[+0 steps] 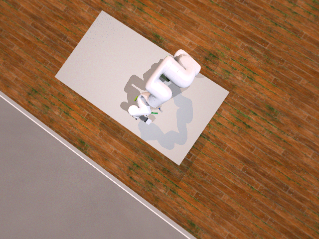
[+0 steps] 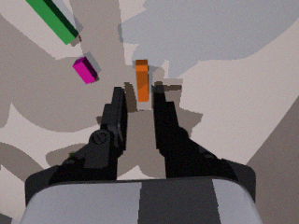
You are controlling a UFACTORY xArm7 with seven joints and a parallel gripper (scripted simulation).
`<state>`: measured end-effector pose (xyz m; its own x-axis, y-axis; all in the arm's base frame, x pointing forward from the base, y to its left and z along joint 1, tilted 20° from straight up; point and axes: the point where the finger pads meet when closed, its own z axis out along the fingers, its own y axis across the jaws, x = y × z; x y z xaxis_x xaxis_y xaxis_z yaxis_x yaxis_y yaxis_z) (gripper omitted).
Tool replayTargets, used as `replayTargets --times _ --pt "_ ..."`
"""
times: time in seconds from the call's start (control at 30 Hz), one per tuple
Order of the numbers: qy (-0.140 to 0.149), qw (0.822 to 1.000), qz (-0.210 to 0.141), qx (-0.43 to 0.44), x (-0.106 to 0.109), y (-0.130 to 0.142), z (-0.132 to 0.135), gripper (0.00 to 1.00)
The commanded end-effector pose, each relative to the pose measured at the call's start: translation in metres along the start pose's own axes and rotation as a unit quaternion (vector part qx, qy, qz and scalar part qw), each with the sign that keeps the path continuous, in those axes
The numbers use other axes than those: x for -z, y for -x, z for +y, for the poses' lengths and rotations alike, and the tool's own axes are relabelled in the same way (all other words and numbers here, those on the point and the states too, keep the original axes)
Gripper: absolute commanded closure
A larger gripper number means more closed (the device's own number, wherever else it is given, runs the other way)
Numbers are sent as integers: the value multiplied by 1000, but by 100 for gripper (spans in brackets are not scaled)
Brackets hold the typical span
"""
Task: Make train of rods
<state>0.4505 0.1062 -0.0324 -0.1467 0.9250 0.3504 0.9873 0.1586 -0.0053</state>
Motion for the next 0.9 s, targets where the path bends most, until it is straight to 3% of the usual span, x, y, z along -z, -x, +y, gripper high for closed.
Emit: replayTargets --times 0.0,0.87 --pt "3 1000 -1 0 -1 1 2 76" --pt "3 1000 -1 0 -15 1 2 76"
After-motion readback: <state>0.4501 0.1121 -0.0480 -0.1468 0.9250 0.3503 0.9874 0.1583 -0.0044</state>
